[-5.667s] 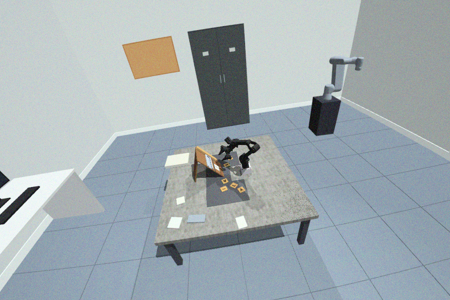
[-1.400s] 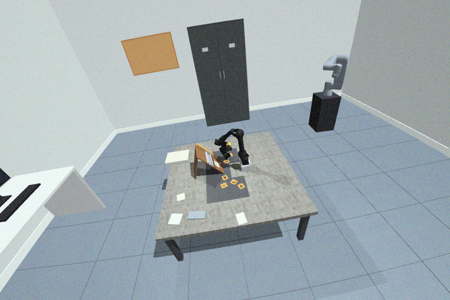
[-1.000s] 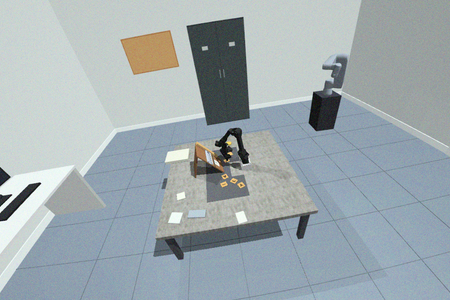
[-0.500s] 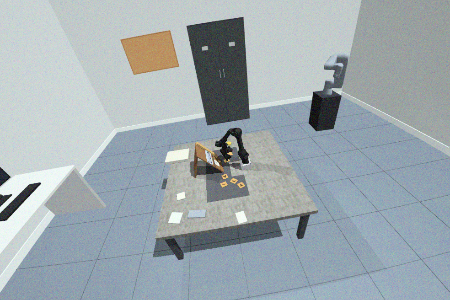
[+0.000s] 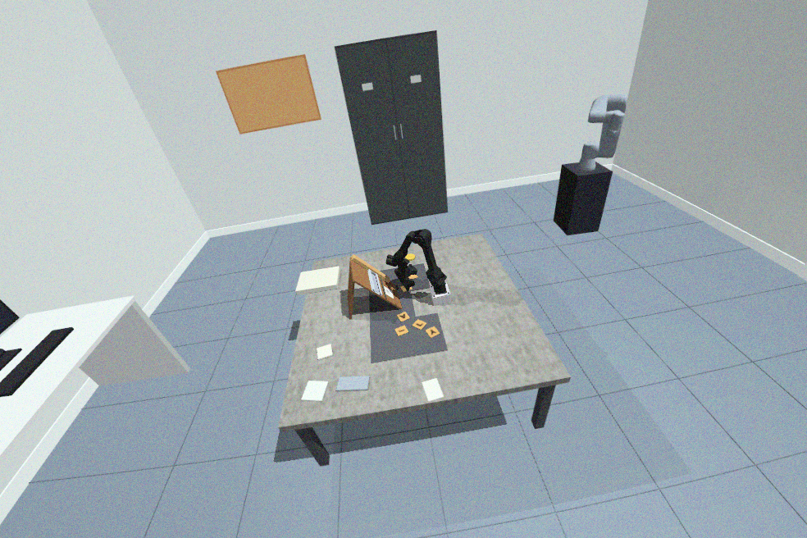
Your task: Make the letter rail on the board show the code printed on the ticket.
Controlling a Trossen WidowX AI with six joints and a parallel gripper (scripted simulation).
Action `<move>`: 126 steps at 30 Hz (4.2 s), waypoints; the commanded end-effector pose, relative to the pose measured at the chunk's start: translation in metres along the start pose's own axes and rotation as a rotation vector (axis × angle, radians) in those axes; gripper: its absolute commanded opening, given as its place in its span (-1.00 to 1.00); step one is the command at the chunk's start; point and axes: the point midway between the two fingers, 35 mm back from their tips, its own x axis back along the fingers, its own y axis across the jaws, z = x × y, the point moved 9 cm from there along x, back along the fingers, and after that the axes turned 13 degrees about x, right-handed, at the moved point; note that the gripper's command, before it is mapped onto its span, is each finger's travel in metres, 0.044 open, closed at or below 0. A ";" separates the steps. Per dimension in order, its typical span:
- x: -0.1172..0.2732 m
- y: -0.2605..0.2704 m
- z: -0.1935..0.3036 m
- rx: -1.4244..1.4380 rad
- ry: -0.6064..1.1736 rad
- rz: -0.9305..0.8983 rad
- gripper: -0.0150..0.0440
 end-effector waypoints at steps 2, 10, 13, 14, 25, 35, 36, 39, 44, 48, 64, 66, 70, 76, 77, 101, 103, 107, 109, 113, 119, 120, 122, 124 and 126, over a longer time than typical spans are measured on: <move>-0.002 -0.002 -0.001 -0.005 -0.007 0.006 0.66; -0.002 -0.002 -0.001 -0.005 -0.007 0.006 0.66; -0.002 -0.002 -0.001 -0.005 -0.007 0.006 0.66; -0.002 -0.002 -0.001 -0.005 -0.007 0.006 0.66; -0.002 -0.002 -0.001 -0.005 -0.007 0.006 0.66; -0.003 -0.002 -0.001 -0.005 -0.007 0.006 0.66; -0.003 -0.002 -0.001 -0.005 -0.007 0.006 0.57; -0.003 -0.002 -0.001 -0.005 -0.007 0.006 0.50; -0.003 -0.002 -0.001 -0.005 -0.007 0.006 0.39; -0.003 -0.001 -0.001 -0.005 -0.007 0.006 0.30; 0.006 -0.004 -0.001 -0.005 -0.007 0.006 -0.49; 0.007 -0.005 -0.001 -0.005 -0.007 0.006 -0.49; 0.009 -0.006 -0.001 -0.005 -0.007 0.006 -0.49; 0.012 -0.007 -0.001 -0.005 -0.007 0.006 -0.49; 0.012 -0.007 -0.001 -0.005 -0.007 0.006 -0.49; 0.022 -0.010 -0.001 -0.005 -0.007 0.006 -0.49; 0.023 -0.011 -0.001 -0.005 -0.007 0.006 -0.49; 0.025 -0.011 -0.001 -0.005 -0.007 0.006 -0.49; 0.026 -0.011 -0.001 -0.005 -0.007 0.006 -0.49; 0.027 -0.011 -0.001 -0.005 -0.007 0.006 -0.49; 0.027 -0.012 -0.001 0.004 -0.005 0.010 -0.49; 0.027 -0.012 -0.001 0.009 -0.005 0.006 -0.49; 0.029 -0.011 0.000 0.027 -0.006 -0.006 -0.49; 0.031 -0.010 0.001 0.053 -0.007 -0.023 -0.49; 0.033 -0.009 0.001 0.080 -0.008 -0.040 -0.49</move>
